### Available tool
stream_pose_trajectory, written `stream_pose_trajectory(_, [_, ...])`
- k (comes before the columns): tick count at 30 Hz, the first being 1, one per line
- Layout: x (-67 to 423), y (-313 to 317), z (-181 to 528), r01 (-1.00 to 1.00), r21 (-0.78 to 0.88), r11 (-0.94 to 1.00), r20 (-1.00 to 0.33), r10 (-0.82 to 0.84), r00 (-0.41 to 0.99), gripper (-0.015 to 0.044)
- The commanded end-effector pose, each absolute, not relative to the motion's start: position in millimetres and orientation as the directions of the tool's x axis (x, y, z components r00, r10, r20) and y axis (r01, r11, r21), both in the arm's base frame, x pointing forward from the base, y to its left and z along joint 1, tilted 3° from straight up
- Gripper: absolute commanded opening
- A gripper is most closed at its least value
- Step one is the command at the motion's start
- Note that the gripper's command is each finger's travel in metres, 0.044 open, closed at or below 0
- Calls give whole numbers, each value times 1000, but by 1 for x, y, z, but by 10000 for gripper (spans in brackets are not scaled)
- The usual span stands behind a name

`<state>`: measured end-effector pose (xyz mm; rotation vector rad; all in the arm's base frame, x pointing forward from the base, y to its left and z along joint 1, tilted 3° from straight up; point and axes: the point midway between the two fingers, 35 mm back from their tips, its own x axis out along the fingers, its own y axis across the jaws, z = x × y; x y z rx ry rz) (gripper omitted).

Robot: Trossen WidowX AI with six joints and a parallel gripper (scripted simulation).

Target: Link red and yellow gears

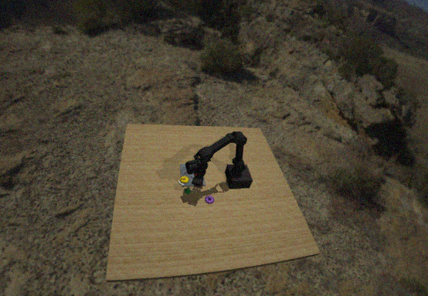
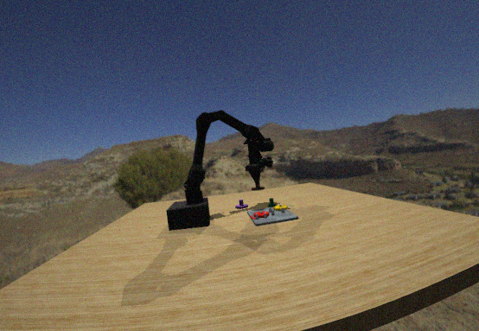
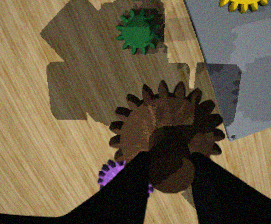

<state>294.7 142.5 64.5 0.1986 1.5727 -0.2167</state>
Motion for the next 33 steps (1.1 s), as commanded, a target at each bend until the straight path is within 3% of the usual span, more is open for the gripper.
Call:
stream_pose_trajectory(1, [294,143,78,267,-8,964,-1000,-6,-9,0])
stream_pose_trajectory(15, [289,141,114,267,-8,964,-1000,-6,-10,0])
stream_pose_trajectory(33, [309,106,88,267,-11,964,-1000,-9,-7,0])
